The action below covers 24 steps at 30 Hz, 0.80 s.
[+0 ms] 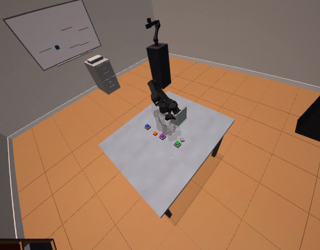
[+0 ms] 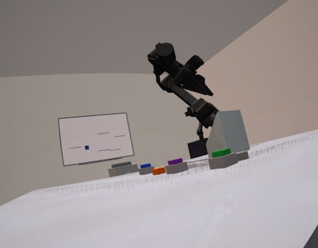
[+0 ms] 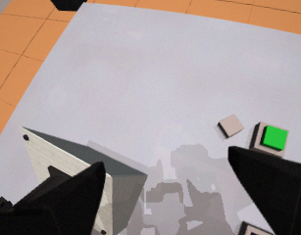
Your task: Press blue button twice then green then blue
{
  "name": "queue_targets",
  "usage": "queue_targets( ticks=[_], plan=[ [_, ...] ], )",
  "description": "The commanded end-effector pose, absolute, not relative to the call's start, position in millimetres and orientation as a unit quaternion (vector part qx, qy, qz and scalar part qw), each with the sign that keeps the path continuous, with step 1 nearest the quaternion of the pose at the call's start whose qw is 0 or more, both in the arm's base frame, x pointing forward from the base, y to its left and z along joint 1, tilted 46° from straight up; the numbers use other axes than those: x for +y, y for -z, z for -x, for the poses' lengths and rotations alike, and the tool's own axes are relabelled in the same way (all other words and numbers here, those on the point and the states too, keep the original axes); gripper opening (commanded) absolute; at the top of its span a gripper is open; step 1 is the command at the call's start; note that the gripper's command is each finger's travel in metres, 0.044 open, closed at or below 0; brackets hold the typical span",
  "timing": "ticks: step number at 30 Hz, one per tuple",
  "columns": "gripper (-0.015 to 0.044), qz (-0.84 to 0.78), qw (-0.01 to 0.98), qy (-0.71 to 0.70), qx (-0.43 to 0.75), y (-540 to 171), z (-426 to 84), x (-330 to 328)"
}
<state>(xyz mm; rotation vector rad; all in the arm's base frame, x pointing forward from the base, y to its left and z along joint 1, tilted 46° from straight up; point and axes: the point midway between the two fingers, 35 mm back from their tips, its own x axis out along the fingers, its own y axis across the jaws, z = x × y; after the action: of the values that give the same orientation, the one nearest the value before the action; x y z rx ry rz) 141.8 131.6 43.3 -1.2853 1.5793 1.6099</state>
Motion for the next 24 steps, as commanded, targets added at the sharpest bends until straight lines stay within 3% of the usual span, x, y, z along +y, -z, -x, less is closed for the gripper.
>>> queue_targets(
  ticks=[1,10,18,24],
  plan=[
    [0.0400,0.470,0.408,-0.416,0.663,-62.5,-199.5,87.6],
    [0.0400,0.379,0.577,-0.057,0.721,-108.4,-258.4,-16.0],
    [0.0400,0.252,0.645,0.286,0.662,-168.1,-263.1,-120.3],
    [0.0400,0.245,0.646,0.303,0.656,-171.6,-262.0,-125.6]
  ],
)
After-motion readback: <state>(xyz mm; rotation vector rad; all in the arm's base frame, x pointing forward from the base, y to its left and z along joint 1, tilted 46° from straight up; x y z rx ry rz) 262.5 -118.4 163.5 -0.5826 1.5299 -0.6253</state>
